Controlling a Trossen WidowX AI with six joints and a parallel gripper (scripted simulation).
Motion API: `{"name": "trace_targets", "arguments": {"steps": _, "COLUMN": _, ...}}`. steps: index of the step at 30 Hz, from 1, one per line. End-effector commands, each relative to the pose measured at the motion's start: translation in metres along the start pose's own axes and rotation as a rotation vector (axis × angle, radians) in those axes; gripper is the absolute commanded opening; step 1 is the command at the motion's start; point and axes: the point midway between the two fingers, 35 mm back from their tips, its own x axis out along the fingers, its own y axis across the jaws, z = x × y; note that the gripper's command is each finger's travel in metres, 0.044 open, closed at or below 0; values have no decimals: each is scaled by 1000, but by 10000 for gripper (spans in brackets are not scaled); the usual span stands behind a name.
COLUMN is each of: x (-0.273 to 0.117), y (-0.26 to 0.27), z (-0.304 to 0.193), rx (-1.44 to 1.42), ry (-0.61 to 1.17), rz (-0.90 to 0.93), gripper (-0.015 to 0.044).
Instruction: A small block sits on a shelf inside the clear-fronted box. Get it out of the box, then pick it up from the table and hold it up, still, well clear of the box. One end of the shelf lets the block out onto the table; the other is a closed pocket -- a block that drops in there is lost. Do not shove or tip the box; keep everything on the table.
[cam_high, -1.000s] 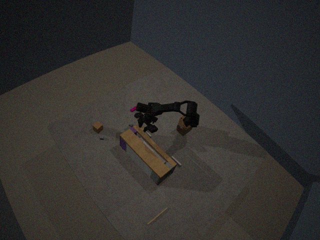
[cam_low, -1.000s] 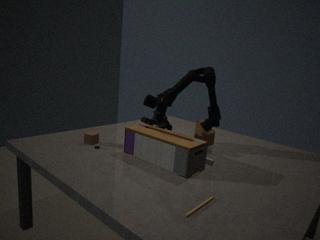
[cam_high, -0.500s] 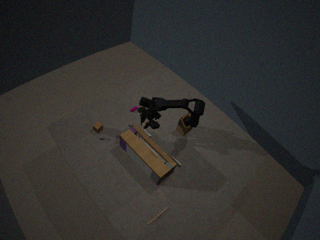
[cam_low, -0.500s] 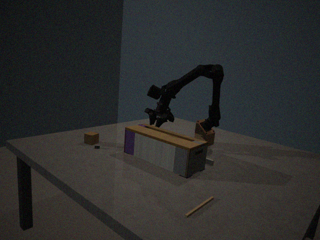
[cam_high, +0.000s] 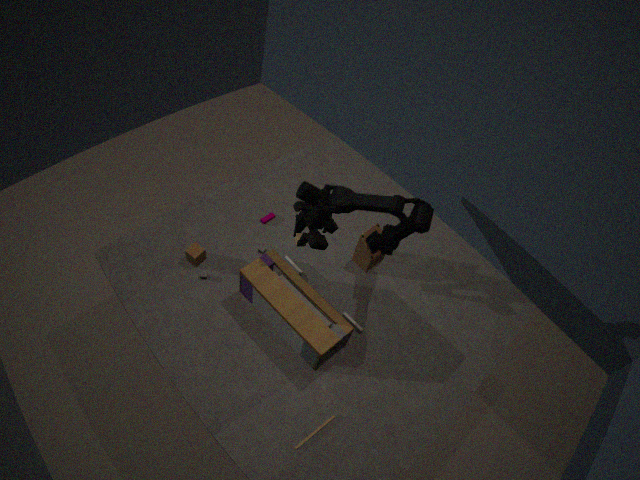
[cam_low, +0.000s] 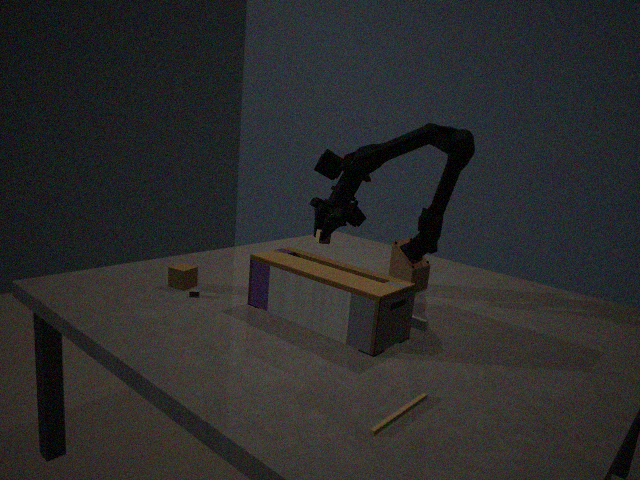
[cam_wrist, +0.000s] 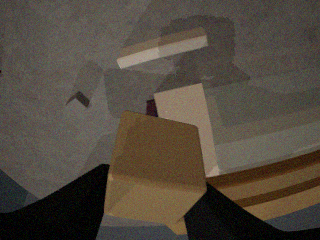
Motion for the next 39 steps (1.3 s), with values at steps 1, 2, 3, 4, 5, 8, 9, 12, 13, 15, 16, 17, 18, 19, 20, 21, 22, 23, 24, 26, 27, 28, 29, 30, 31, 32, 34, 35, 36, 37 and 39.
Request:
{"name": "trace_targets", "arguments": {"steps": 1, "x": -18, "y": 0, "z": 5, "rx": 80, "ry": 20, "rz": 40, "gripper": 0}}
{"name": "trace_targets", "arguments": {"steps": 2, "x": -22, "y": 0, "z": 6, "rx": 99, "ry": 24, "rz": 48, "gripper": 0}}
{"name": "trace_targets", "arguments": {"steps": 3, "x": -25, "y": 0, "z": 7, "rx": 114, "ry": 27, "rz": 55, "gripper": 0}}
{"name": "trace_targets", "arguments": {"steps": 4, "x": -27, "y": 0, "z": 8, "rx": 123, "ry": 30, "rz": 59, "gripper": 0}}
{"name": "trace_targets", "arguments": {"steps": 5, "x": -28, "y": 0, "z": 8, "rx": 127, "ry": 30, "rz": 60, "gripper": 0}}
{"name": "trace_targets", "arguments": {"steps": 8, "x": -28, "y": 0, "z": 8, "rx": 127, "ry": 30, "rz": 60, "gripper": 0}}
{"name": "trace_targets", "arguments": {"steps": 9, "x": -28, "y": 0, "z": 8, "rx": 127, "ry": 30, "rz": 60, "gripper": 0}}
{"name": "trace_targets", "arguments": {"steps": 12, "x": -28, "y": 0, "z": 8, "rx": 127, "ry": 30, "rz": 60, "gripper": 0}}
{"name": "trace_targets", "arguments": {"steps": 13, "x": -28, "y": 0, "z": 8, "rx": 127, "ry": 30, "rz": 60, "gripper": 0}}
{"name": "trace_targets", "arguments": {"steps": 15, "x": -28, "y": 0, "z": 8, "rx": 127, "ry": 30, "rz": 60, "gripper": 0}}
{"name": "trace_targets", "arguments": {"steps": 16, "x": -28, "y": 0, "z": 8, "rx": 127, "ry": 30, "rz": 60, "gripper": 0}}
{"name": "trace_targets", "arguments": {"steps": 17, "x": -28, "y": 0, "z": 8, "rx": 127, "ry": 30, "rz": 60, "gripper": 0}}
{"name": "trace_targets", "arguments": {"steps": 18, "x": -28, "y": 0, "z": 8, "rx": 127, "ry": 30, "rz": 60, "gripper": 0}}
{"name": "trace_targets", "arguments": {"steps": 19, "x": -28, "y": 0, "z": 8, "rx": 127, "ry": 30, "rz": 60, "gripper": 0}}
{"name": "trace_targets", "arguments": {"steps": 20, "x": -28, "y": 0, "z": 8, "rx": 127, "ry": 30, "rz": 60, "gripper": 0}}
{"name": "trace_targets", "arguments": {"steps": 21, "x": -28, "y": 0, "z": 8, "rx": 127, "ry": 30, "rz": 60, "gripper": 0}}
{"name": "trace_targets", "arguments": {"steps": 22, "x": -28, "y": 0, "z": 8, "rx": 127, "ry": 30, "rz": 60, "gripper": 0}}
{"name": "trace_targets", "arguments": {"steps": 23, "x": -28, "y": 0, "z": 8, "rx": 127, "ry": 30, "rz": 60, "gripper": 0}}
{"name": "trace_targets", "arguments": {"steps": 24, "x": -28, "y": 0, "z": 8, "rx": 127, "ry": 30, "rz": 60, "gripper": 0}}
{"name": "trace_targets", "arguments": {"steps": 26, "x": -28, "y": 0, "z": 8, "rx": 127, "ry": 30, "rz": 60, "gripper": 0}}
{"name": "trace_targets", "arguments": {"steps": 27, "x": -28, "y": 0, "z": 8, "rx": 127, "ry": 30, "rz": 60, "gripper": 0}}
{"name": "trace_targets", "arguments": {"steps": 28, "x": -28, "y": 0, "z": 8, "rx": 127, "ry": 30, "rz": 60, "gripper": 0}}
{"name": "trace_targets", "arguments": {"steps": 29, "x": -28, "y": 0, "z": 8, "rx": 127, "ry": 30, "rz": 60, "gripper": 0}}
{"name": "trace_targets", "arguments": {"steps": 30, "x": -28, "y": 0, "z": 8, "rx": 127, "ry": 30, "rz": 60, "gripper": 0}}
{"name": "trace_targets", "arguments": {"steps": 31, "x": -28, "y": 0, "z": 8, "rx": 127, "ry": 30, "rz": 60, "gripper": 0}}
{"name": "trace_targets", "arguments": {"steps": 32, "x": -28, "y": 0, "z": 8, "rx": 127, "ry": 30, "rz": 60, "gripper": 0}}
{"name": "trace_targets", "arguments": {"steps": 34, "x": -28, "y": 0, "z": 8, "rx": 127, "ry": 30, "rz": 60, "gripper": 0}}
{"name": "trace_targets", "arguments": {"steps": 35, "x": -28, "y": 0, "z": 8, "rx": 127, "ry": 30, "rz": 60, "gripper": 0}}
{"name": "trace_targets", "arguments": {"steps": 36, "x": -28, "y": 0, "z": 8, "rx": 127, "ry": 30, "rz": 60, "gripper": 0}}
{"name": "trace_targets", "arguments": {"steps": 37, "x": -28, "y": 0, "z": 8, "rx": 127, "ry": 30, "rz": 60, "gripper": 0}}
{"name": "trace_targets", "arguments": {"steps": 39, "x": -28, "y": 0, "z": 8, "rx": 127, "ry": 30, "rz": 60, "gripper": 0}}
